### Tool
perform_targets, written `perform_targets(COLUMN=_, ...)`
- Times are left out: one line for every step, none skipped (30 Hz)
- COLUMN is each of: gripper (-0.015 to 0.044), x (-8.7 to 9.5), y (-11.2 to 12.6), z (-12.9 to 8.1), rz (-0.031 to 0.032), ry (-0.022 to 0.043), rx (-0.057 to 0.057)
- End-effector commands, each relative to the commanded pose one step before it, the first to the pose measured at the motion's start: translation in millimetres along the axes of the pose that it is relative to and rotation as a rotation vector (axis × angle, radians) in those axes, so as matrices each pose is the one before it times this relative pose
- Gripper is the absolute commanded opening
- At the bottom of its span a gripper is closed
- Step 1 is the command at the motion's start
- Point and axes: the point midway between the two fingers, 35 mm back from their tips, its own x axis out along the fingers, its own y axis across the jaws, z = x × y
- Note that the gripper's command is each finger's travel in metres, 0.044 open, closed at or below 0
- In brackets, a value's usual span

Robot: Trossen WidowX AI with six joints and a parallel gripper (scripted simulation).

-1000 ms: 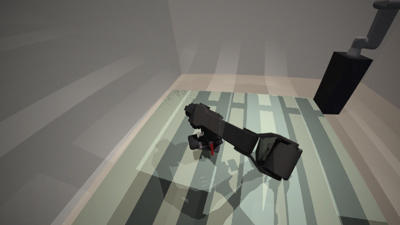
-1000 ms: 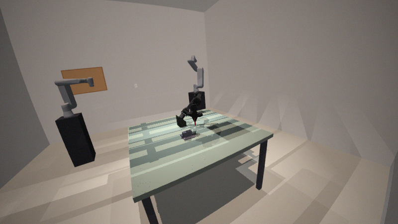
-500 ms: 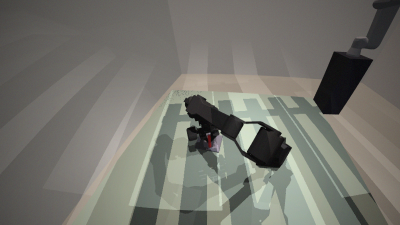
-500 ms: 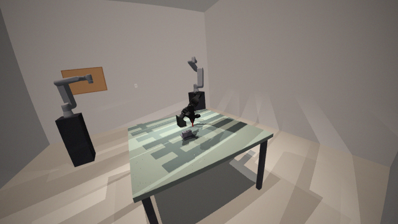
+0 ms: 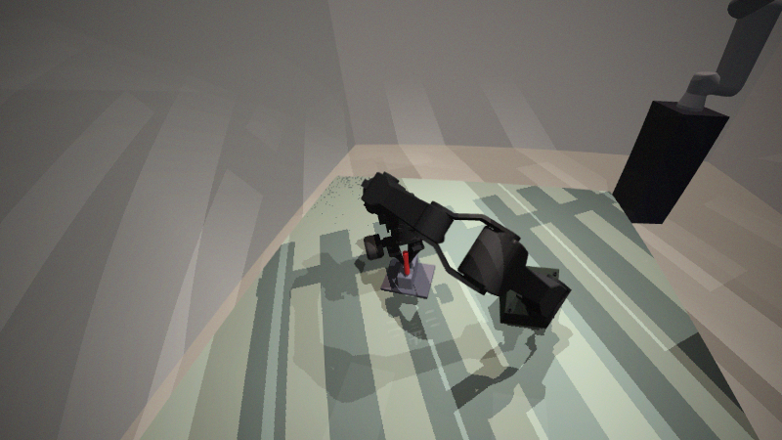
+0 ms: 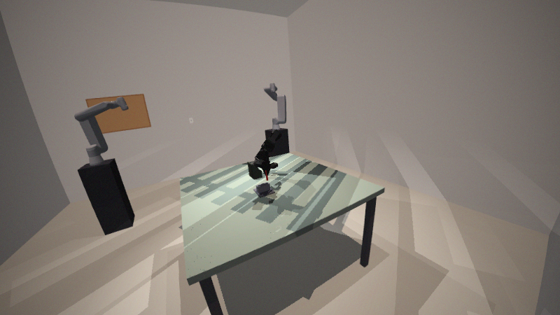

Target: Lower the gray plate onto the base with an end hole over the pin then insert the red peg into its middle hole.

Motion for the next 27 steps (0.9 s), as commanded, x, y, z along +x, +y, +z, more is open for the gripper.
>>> perform_targets(gripper=0.0000, x=0.43, y=-2.82, z=12.80, rz=-0.00386, ry=-0.00105, rx=-0.0055)
perform_targets(gripper=0.0000, x=0.36, y=-0.73, z=3.14, rz=0.00009, ry=0.00064, rx=-0.0004)
perform_targets(gripper=0.0000, x=0.37, y=-0.77, z=3.14, rz=0.00010, ry=0.00065, rx=-0.0004)
perform_targets(gripper=0.0000, x=0.39, y=-0.80, z=3.14, rz=0.00011, ry=0.00066, rx=-0.0004)
perform_targets(gripper=0.0000, x=0.41, y=-0.84, z=3.13, rz=0.00012, ry=0.00067, rx=-0.0004)
perform_targets(gripper=0.0000, x=0.43, y=-0.88, z=3.16, rz=0.00013, ry=0.00068, rx=-0.0004)
perform_targets(gripper=0.0000, x=0.45, y=-0.92, z=3.15, rz=0.00014, ry=0.00069, rx=-0.0005)
perform_targets(gripper=0.0000, x=0.46, y=-0.95, z=3.15, rz=0.00016, ry=0.00071, rx=-0.0005)
perform_targets(gripper=0.0000, x=0.48, y=-0.99, z=3.14, rz=0.00017, ry=0.00072, rx=-0.0005)
perform_targets(gripper=0.0000, x=0.41, y=-0.84, z=2.59, rz=0.00015, ry=0.00060, rx=-0.0004)
perform_targets(gripper=0.0000, x=0.25, y=-0.52, z=1.55, rz=0.00009, ry=0.00036, rx=-0.0002)
perform_targets(gripper=0.0000, x=0.08, y=-0.17, z=0.52, rz=0.00003, ry=0.00012, rx=-0.0001)
perform_targets(gripper=0.0000, x=-0.04, y=-0.51, z=0.43, rz=-0.00002, ry=-0.00003, rx=0.0000)
perform_targets(gripper=0.0000, x=-0.11, y=-1.29, z=1.07, rz=-0.00004, ry=-0.00007, rx=0.0000)
perform_targets(gripper=0.0000, x=-0.04, y=-0.52, z=0.43, rz=-0.00002, ry=-0.00002, rx=0.0000)
perform_targets(gripper=0.0000, x=0.00, y=0.00, z=0.00, rz=0.00000, ry=0.00000, rx=0.0000)
perform_targets(gripper=0.0000, x=0.00, y=0.00, z=0.00, rz=0.00000, ry=0.00000, rx=0.0000)
perform_targets(gripper=0.0000, x=0.00, y=0.00, z=0.00, rz=0.00000, ry=0.00000, rx=0.0000)
perform_targets(gripper=0.0000, x=0.00, y=0.00, z=0.00, rz=0.00000, ry=0.00000, rx=0.0000)
perform_targets(gripper=0.0000, x=0.00, y=0.00, z=0.00, rz=0.00000, ry=0.00000, rx=0.0000)
perform_targets(gripper=0.0000, x=0.00, y=0.00, z=0.00, rz=0.00000, ry=0.00000, rx=0.0000)
perform_targets(gripper=0.0000, x=0.00, y=0.00, z=0.00, rz=0.00000, ry=0.00000, rx=0.0000)
perform_targets(gripper=0.0000, x=0.00, y=0.00, z=0.00, rz=0.00000, ry=0.00000, rx=0.0000)
perform_targets(gripper=0.0000, x=0.00, y=0.00, z=0.00, rz=0.00000, ry=0.00000, rx=0.0000)
perform_targets(gripper=0.0000, x=0.00, y=0.00, z=0.00, rz=0.00000, ry=0.00000, rx=0.0000)
perform_targets(gripper=0.0000, x=0.00, y=0.00, z=0.00, rz=0.00000, ry=0.00000, rx=0.0000)
perform_targets(gripper=0.0000, x=0.00, y=0.00, z=0.00, rz=0.00000, ry=0.00000, rx=0.0000)
